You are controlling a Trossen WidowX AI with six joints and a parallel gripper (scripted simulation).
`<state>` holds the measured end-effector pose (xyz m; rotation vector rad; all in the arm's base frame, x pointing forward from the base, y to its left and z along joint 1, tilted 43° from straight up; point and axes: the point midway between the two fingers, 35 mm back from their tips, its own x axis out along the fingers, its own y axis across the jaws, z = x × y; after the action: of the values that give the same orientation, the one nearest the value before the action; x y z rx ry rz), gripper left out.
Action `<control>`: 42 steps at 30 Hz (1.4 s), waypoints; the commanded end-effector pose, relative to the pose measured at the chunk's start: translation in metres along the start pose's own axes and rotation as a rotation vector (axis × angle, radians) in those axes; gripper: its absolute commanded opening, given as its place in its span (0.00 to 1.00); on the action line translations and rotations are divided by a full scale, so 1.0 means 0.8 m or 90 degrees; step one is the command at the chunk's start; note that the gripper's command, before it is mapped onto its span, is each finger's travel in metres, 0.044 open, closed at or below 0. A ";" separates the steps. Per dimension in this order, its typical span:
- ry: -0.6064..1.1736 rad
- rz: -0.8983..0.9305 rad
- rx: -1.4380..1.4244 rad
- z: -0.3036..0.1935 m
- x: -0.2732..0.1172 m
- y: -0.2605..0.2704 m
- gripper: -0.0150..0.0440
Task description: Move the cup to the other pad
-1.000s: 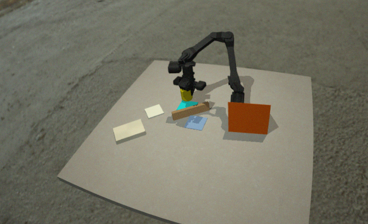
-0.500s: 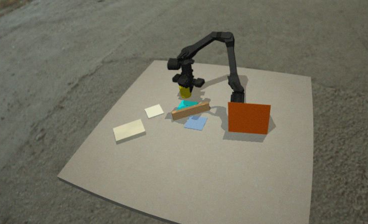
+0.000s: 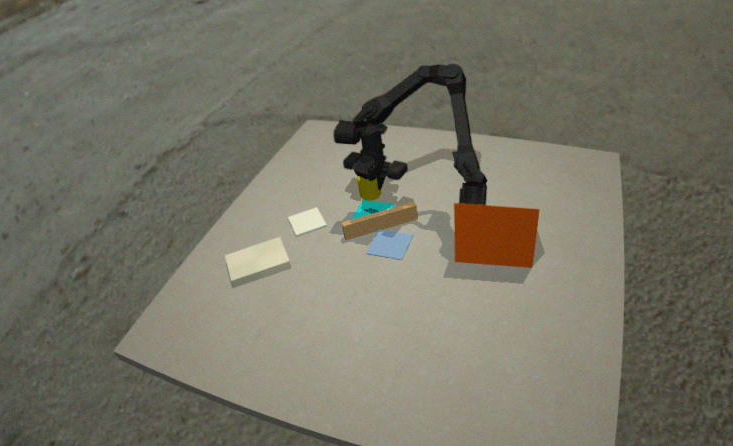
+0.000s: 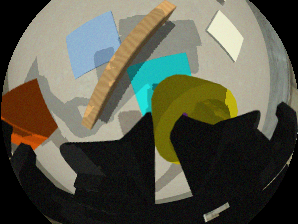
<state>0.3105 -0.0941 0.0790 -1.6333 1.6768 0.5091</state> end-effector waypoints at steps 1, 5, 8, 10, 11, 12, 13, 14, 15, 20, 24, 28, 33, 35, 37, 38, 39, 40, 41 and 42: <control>0.001 0.002 -0.003 0.000 0.008 0.001 0.25; 0.001 0.002 -0.003 0.000 0.016 0.001 0.25; 0.001 0.002 -0.003 0.000 0.022 0.001 0.25; 0.001 0.002 -0.003 0.000 0.025 0.001 0.25; 0.001 0.002 -0.003 0.000 0.027 0.001 0.25; 0.001 0.002 -0.003 0.000 0.029 0.001 0.25; 0.001 0.002 -0.003 0.000 0.031 0.001 0.25; 0.001 0.002 -0.003 0.000 0.033 0.001 0.25; 0.001 0.002 -0.003 0.000 0.035 0.001 0.25; 0.001 0.002 -0.003 -0.001 0.044 0.001 0.25; 0.002 0.002 -0.003 -0.001 0.052 0.001 0.25; 0.002 0.002 -0.003 -0.002 0.060 0.001 0.25; 0.002 0.002 -0.003 -0.002 0.069 0.002 0.25; 0.003 0.002 -0.003 -0.002 0.072 0.002 0.25; 0.004 0.000 0.000 -0.004 0.068 0.000 0.25; 0.004 0.000 0.000 -0.004 0.068 0.000 0.25; 0.004 0.000 0.000 -0.004 0.068 0.000 0.25; 0.004 0.000 0.000 -0.004 0.068 0.000 0.25; 0.004 0.000 0.000 -0.004 0.068 0.000 0.25; 0.004 0.000 0.000 -0.004 0.068 0.000 0.25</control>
<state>0.3135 -0.1333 0.0408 -1.6380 1.6815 0.5053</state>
